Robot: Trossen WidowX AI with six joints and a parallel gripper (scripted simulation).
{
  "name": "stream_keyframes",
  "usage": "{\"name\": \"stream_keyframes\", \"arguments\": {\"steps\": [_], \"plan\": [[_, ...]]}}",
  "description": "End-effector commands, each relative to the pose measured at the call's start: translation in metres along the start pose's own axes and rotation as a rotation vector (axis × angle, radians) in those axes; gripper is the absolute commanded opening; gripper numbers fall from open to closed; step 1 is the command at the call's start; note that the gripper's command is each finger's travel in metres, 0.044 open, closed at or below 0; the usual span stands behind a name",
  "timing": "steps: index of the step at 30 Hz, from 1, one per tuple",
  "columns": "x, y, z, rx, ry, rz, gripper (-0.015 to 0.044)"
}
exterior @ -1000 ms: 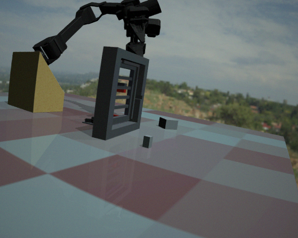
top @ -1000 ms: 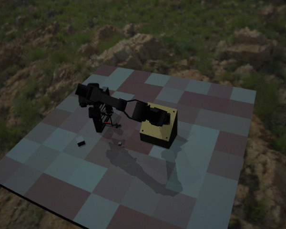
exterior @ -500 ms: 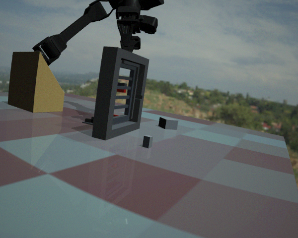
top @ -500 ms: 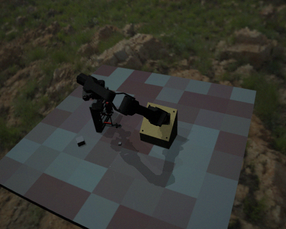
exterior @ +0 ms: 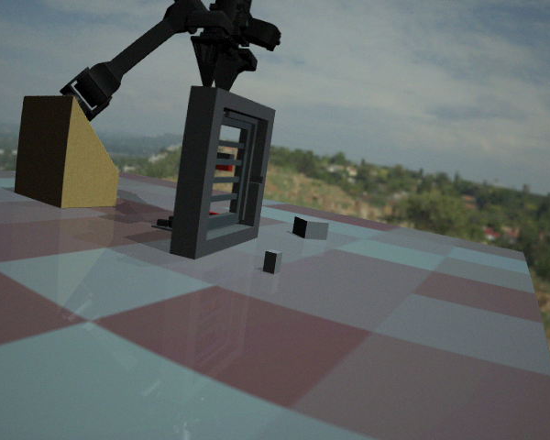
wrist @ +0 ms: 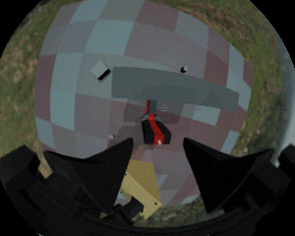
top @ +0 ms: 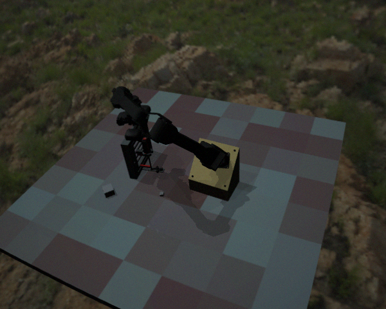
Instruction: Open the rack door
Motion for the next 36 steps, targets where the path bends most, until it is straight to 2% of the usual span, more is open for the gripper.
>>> {"name": "stream_keyframes", "arguments": {"steps": [1,6,36], "plan": [[-0.009,0.002,0.002,0.027,-0.078,-0.048,0.0298],[-0.015,0.004,0.005,0.047,-0.147,-0.095,0.0298],[-0.010,0.003,-0.038,0.046,-0.147,-0.094,0.0298]]}}
Point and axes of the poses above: the point midway between the two fingers, 35 mm back from their tips, its own z axis back along the fingers, its own x axis across the jaws, y = z × x, the point moved 3 cm from there along z, back along the fingers, and after that the axes turned 8 degrees about -z, right-handed, at the moved point
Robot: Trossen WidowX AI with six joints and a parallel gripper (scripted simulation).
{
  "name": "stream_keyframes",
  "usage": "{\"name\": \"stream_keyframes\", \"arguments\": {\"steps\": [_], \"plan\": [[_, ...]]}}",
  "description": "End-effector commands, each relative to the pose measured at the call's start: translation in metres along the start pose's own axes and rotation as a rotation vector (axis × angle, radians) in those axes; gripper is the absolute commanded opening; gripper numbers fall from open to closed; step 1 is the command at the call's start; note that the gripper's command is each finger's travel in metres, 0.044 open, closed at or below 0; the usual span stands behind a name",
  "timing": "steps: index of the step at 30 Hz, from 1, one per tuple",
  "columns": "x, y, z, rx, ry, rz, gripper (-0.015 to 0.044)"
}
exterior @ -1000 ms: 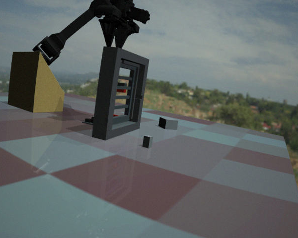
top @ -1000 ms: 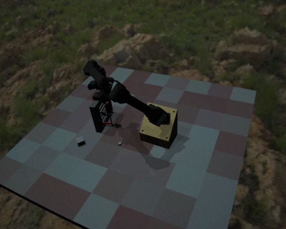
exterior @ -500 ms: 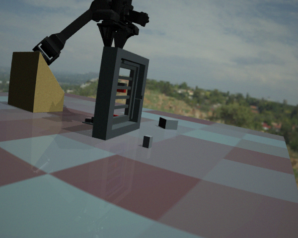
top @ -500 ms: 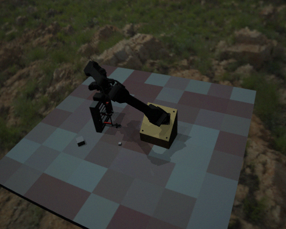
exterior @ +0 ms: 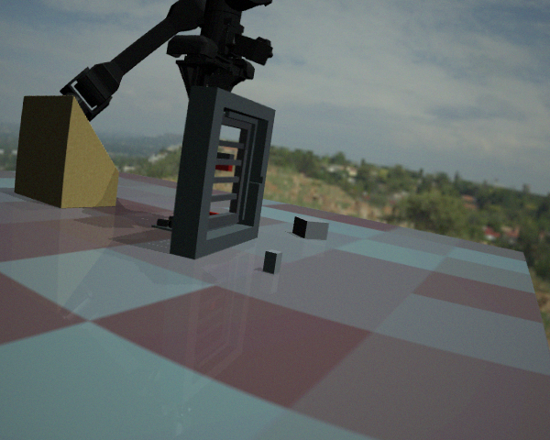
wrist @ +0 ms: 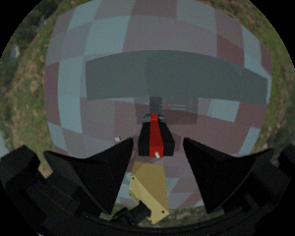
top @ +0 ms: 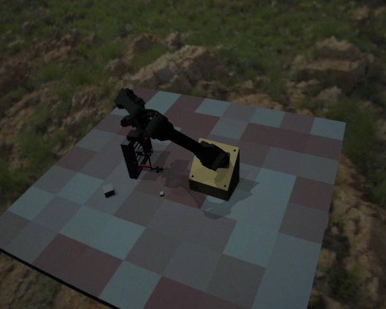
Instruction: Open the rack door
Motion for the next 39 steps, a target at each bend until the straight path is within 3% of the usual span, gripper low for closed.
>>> {"name": "stream_keyframes", "arguments": {"steps": [1,18,25,39], "plan": [[0.002,0.000,-0.007,-0.001,-0.005,-0.002,0.0298],[0.003,0.002,-0.032,-0.001,-0.008,-0.001,0.0298],[0.003,0.002,-0.032,-0.001,-0.008,-0.001,0.0114],[0.003,0.002,-0.032,-0.001,-0.008,-0.001,0.0026]]}}
Point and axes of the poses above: the point midway between the two fingers, 35 mm back from their tips, its own z axis back along the fingers, its own x axis across the jaws, y = z × x, the point moved 3 cm from there along z, back along the fingers, and after that the axes turned 8 degrees about -z, right-handed, at the moved point
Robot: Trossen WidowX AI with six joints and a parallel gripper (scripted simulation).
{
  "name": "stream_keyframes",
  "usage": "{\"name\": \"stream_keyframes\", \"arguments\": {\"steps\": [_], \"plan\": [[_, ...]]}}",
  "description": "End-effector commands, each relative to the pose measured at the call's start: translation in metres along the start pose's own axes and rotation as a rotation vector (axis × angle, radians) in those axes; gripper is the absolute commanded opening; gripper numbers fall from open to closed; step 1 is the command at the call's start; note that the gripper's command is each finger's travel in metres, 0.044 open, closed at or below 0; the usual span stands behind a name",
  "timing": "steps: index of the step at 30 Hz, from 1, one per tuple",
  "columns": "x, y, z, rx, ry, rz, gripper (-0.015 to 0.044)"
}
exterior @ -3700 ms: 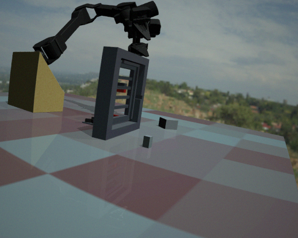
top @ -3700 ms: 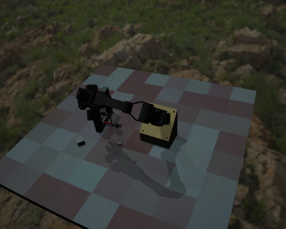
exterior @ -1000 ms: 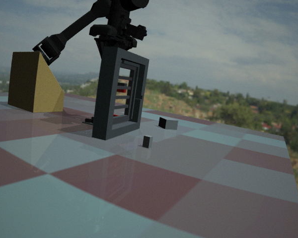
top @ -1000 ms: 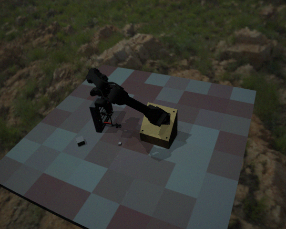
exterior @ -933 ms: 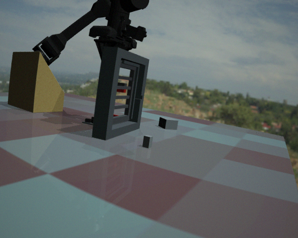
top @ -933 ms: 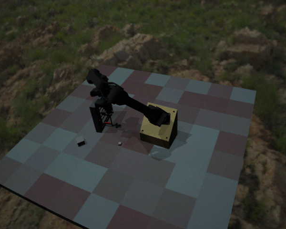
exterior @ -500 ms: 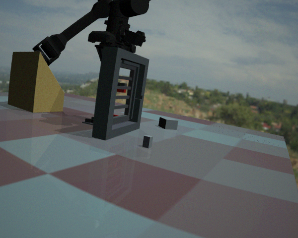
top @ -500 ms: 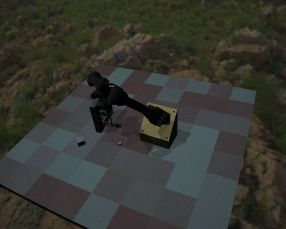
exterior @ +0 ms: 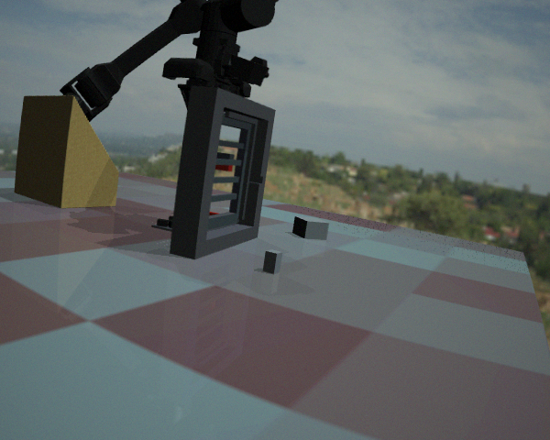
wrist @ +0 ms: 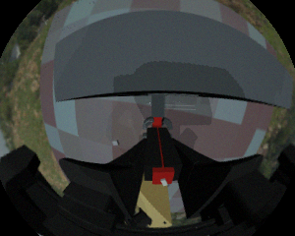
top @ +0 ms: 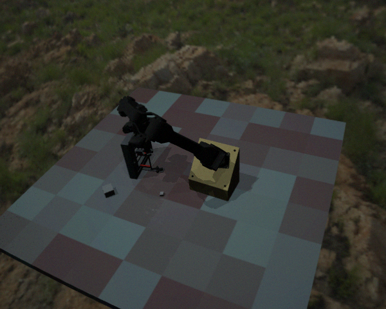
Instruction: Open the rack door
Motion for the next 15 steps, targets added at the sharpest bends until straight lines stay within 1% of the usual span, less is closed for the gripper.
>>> {"name": "stream_keyframes", "arguments": {"steps": [1,4,15], "plan": [[0.0002,-0.0004,-0.0001,-0.002,0.000,-0.002,0.0026],[0.0002,-0.0004,-0.0001,-0.002,0.001,0.031,0.0026],[0.0002,-0.0003,-0.0001,-0.002,0.001,0.564,0.0026]]}}
Point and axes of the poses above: the point midway between the two fingers, 35 mm back from their tips, its own z axis back along the fingers, its own x axis across the jaws, y = z × x, the point moved 3 cm from there along z, back along the fingers, and after that the axes turned 8 degrees about -z, right-handed, at the moved point
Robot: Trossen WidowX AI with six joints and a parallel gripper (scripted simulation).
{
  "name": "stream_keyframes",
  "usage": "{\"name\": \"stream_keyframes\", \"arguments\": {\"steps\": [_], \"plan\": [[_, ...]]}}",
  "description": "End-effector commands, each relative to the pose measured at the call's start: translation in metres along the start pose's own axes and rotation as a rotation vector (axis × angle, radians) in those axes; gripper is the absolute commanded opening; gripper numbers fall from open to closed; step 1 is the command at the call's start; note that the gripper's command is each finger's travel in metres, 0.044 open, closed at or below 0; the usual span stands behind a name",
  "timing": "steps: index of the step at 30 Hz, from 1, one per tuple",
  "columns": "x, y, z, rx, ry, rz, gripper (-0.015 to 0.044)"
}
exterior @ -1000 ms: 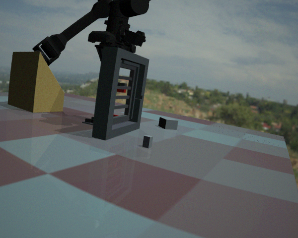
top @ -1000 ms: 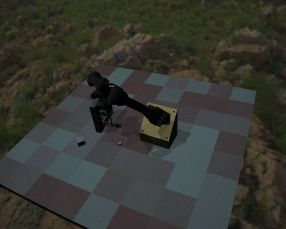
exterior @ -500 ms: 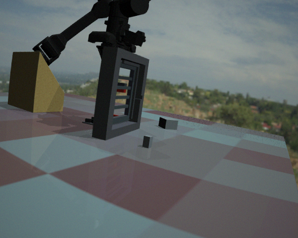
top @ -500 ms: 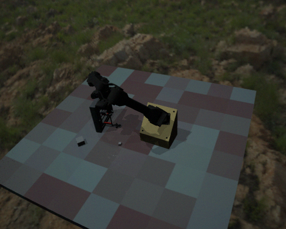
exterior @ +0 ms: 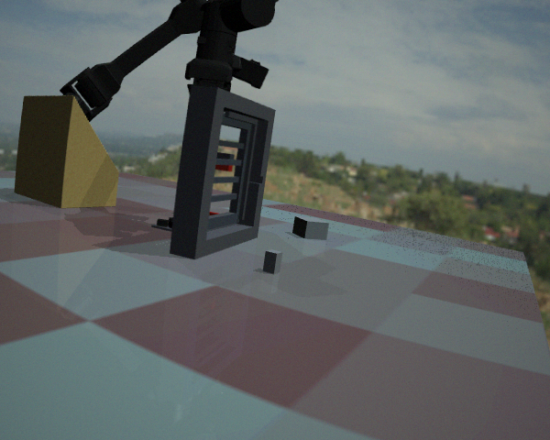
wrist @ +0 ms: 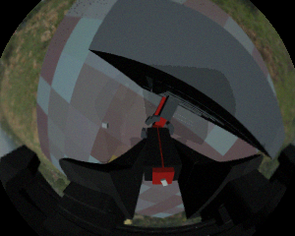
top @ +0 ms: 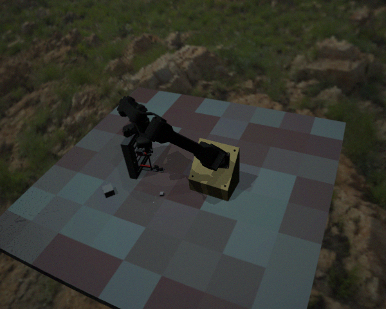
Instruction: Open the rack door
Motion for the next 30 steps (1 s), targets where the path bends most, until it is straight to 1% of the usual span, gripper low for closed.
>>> {"name": "stream_keyframes", "arguments": {"steps": [1,26,30], "plan": [[0.0001,-0.0004,-0.0001,-0.002,0.001,0.186,0.0026],[0.0001,-0.0004,-0.0002,-0.001,0.002,1.418,0.0026],[0.0001,-0.0004,-0.0002,-0.001,0.002,1.490,0.0026]]}}
Point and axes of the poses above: the point midway between the two fingers, 35 mm back from their tips, its own z axis back along the fingers, its own x axis across the jaws, y = z × x, the point moved 3 cm from there along z, back along the fingers, and after that the axes turned 8 degrees about -z, right-handed, at the moved point
